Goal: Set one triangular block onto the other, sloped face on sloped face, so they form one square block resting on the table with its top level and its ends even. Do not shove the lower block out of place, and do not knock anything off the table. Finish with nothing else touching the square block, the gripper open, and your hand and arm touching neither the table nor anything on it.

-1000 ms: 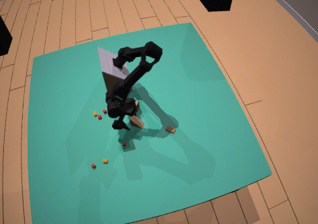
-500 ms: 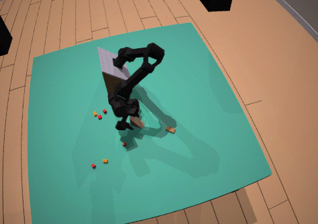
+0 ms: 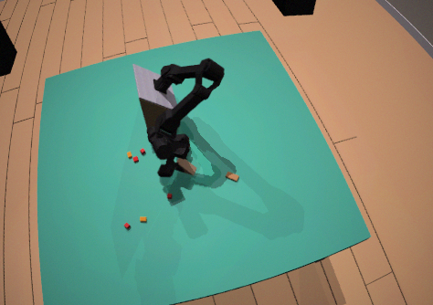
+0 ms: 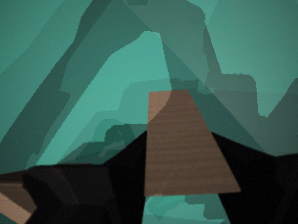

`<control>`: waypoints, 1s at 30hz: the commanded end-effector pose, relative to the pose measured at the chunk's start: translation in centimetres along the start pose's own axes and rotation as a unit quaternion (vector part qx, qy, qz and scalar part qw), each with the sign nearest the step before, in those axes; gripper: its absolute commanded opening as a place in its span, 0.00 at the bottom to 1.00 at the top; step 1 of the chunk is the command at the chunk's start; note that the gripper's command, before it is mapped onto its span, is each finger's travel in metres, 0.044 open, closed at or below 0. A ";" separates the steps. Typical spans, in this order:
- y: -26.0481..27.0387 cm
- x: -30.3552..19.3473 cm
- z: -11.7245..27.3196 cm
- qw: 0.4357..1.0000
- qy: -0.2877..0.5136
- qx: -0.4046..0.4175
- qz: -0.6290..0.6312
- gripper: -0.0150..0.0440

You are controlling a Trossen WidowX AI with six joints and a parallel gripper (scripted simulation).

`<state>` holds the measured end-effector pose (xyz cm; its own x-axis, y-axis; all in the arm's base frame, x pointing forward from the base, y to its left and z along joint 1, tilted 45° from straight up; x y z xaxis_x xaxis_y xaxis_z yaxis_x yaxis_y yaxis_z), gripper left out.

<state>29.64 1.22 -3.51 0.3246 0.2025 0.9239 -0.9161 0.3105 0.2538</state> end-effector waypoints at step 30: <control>-1.6 9.5 -0.9 0.959 0.279 0.045 -0.002 0.25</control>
<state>33.30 2.41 2.48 0.4070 0.5582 0.7230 -0.9130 0.2724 0.3037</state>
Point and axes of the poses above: the point midway between the two fingers, 35 mm back from their tips, its own z axis back along the fingers, its own y axis across the jaws, x = y × z, the point moved 10 cm from there along z, back along the fingers, and after that the axes turned 9 degrees about z, right-handed, at the moved point
